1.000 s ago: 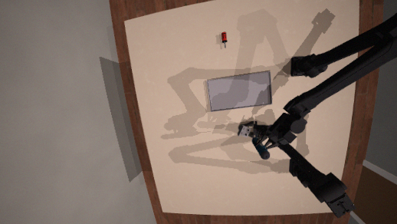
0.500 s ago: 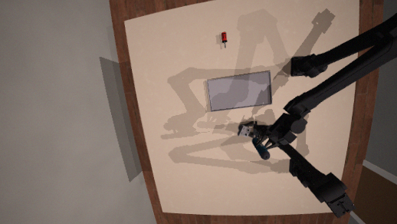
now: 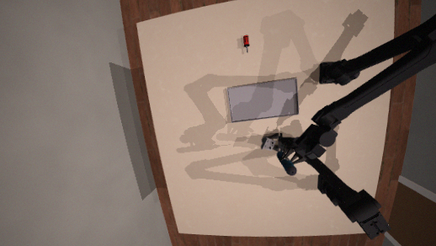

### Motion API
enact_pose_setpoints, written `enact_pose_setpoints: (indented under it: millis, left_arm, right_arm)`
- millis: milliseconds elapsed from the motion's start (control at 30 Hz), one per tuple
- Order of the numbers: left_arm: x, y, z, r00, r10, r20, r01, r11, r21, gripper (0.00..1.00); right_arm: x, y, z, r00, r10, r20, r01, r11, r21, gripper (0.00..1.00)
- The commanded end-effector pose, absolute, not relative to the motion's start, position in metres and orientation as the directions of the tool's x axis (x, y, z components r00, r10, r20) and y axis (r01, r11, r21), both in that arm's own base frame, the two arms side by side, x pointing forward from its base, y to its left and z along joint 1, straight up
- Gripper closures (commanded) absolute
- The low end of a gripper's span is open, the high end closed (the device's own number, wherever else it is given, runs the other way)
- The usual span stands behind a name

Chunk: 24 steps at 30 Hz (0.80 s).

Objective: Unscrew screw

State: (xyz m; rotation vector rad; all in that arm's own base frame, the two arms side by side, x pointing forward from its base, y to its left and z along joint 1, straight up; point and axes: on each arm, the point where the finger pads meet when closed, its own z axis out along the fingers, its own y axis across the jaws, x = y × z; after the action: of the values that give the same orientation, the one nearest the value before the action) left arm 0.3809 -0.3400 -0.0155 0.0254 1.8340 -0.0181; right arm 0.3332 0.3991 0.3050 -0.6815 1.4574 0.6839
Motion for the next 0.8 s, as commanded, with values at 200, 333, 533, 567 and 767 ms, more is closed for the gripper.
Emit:
enact_pose_setpoints:
  millis: [200, 333, 533, 567, 767]
  left_arm:
    - [0.3744, -0.3424, -0.0247, -0.261, 0.020, -0.965, 0.040, 0.999, 0.010, 0.41]
    - [0.3744, -0.3424, -0.0247, -0.261, 0.020, -0.965, 0.040, 0.999, 0.010, 0.41]
    - [0.3744, -0.3424, -0.0247, -0.261, 0.020, -0.965, 0.040, 0.999, 0.010, 0.41]
    - [0.3744, -0.3424, -0.0247, -0.261, 0.020, -0.965, 0.040, 0.999, 0.010, 0.41]
    - [0.3744, -0.3424, -0.0247, -0.261, 0.020, -0.965, 0.040, 0.999, 0.010, 0.41]
  right_arm:
    - [0.3474, 0.4062, 0.3796, 0.093, 0.127, -0.987, -0.762, 0.647, 0.012, 0.58]
    - [0.3474, 0.4062, 0.3796, 0.093, 0.127, -0.987, -0.762, 0.647, 0.012, 0.58]
    - [0.3467, 0.4054, 0.3803, 0.093, 0.128, -0.987, -0.763, 0.647, 0.012, 0.58]
    - [0.3468, 0.4056, 0.3797, 0.093, 0.127, -0.988, -0.763, 0.647, 0.012, 0.58]
    - [0.3469, 0.4058, 0.3786, 0.092, 0.126, -0.988, -0.763, 0.647, 0.012, 0.58]
